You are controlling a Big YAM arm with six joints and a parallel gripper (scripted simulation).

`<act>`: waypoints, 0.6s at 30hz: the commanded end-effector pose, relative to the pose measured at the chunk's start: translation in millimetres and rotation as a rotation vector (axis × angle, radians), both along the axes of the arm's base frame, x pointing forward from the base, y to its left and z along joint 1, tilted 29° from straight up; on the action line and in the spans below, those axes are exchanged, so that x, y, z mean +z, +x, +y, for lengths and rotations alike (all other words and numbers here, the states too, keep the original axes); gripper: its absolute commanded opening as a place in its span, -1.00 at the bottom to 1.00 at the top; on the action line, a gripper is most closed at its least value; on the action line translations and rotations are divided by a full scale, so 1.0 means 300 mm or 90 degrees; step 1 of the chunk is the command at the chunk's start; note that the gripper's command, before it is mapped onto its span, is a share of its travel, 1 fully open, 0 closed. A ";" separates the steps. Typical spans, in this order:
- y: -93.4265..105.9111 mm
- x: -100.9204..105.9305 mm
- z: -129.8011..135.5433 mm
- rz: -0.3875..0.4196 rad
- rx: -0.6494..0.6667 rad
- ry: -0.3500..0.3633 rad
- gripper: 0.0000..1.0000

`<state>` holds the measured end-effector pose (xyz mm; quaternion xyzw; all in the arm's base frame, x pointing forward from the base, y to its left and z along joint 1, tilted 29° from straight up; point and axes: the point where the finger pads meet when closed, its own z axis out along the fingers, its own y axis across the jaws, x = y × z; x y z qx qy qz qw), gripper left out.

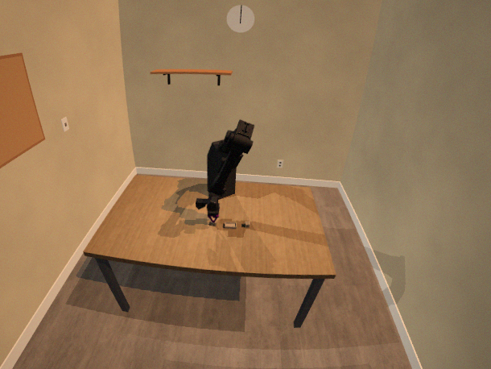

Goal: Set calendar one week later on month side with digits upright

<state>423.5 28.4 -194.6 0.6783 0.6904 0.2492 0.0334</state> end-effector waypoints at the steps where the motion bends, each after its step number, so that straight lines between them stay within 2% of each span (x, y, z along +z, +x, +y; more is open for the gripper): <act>1: 0.030 0.028 -0.010 -0.010 -0.006 -0.002 -0.10; 10: 0.029 0.026 -0.009 -0.009 -0.006 -0.002 -0.10; 18: 0.017 -0.015 0.014 -0.004 -0.001 0.000 -0.10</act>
